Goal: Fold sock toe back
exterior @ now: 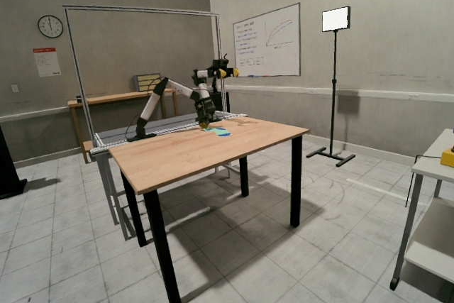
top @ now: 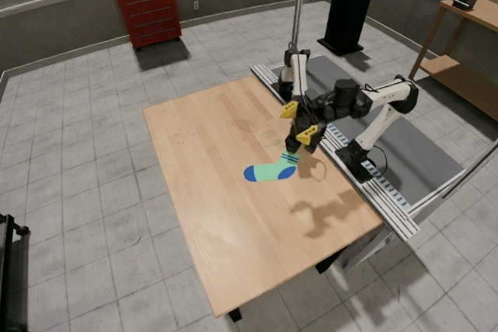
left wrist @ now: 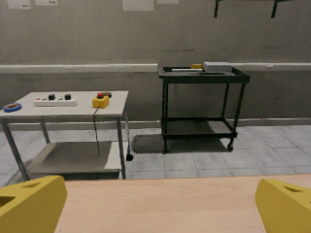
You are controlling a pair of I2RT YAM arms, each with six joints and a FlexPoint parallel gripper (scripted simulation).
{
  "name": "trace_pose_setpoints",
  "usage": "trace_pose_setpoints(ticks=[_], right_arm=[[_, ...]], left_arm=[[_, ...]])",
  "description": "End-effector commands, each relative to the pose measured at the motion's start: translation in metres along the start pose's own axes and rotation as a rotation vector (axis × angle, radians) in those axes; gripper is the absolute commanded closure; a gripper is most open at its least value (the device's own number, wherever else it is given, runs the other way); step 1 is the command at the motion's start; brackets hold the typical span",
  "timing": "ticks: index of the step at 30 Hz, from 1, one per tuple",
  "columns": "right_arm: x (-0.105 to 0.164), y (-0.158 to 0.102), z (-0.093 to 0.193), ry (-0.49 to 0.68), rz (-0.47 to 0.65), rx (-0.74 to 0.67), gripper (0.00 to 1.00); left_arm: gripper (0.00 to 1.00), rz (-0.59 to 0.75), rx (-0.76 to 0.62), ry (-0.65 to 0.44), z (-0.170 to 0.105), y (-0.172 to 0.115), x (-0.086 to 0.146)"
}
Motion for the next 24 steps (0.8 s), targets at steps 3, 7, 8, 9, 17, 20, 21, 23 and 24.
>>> trace_pose_setpoints(ticks=[3, 7, 8, 9, 17, 20, 21, 23, 24], right_arm=[[0.031, -0.008, -0.012, -0.038, 0.003, -0.010, 0.95], [0.044, 0.001, -0.009, -0.043, -0.011, 0.010, 0.95], [0.047, 0.001, -0.009, -0.040, -0.020, 0.010, 0.95], [0.050, 0.003, -0.009, -0.037, -0.029, 0.010, 0.95], [0.041, -0.003, -0.003, -0.027, 0.002, -0.011, 0.95], [0.040, -0.006, -0.006, -0.027, 0.003, -0.007, 0.95], [0.040, -0.006, -0.006, -0.027, 0.003, -0.007, 0.95], [0.042, -0.010, -0.005, -0.043, -0.019, -0.005, 0.95], [0.041, -0.011, -0.004, -0.035, -0.019, -0.004, 0.95]], left_arm=[[0.00, -0.015, 0.001, 0.005, 0.001, 0.005, 0.002], [0.00, -0.015, 0.001, 0.005, 0.001, 0.005, 0.002], [0.00, -0.015, 0.001, 0.005, 0.001, 0.005, 0.002], [0.00, -0.015, 0.001, 0.005, 0.001, 0.005, 0.002], [0.00, -0.015, 0.001, 0.005, 0.001, 0.005, 0.002], [0.00, -0.015, 0.001, 0.005, 0.001, 0.005, 0.002], [0.00, -0.015, 0.001, 0.005, 0.001, 0.005, 0.002], [0.00, -0.015, 0.001, 0.005, 0.001, 0.005, 0.002], [0.00, -0.015, 0.001, 0.005, 0.001, 0.005, 0.002]])
Point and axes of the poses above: on each arm, the point where the finger pads meet when closed, its own x axis back along the fingers, its own z axis across the jaws, y = z × x, the point moved 8 cm from there along x, back along the fingers, and after that the axes turned 10 degrees about -x, right-handed, at the moved point
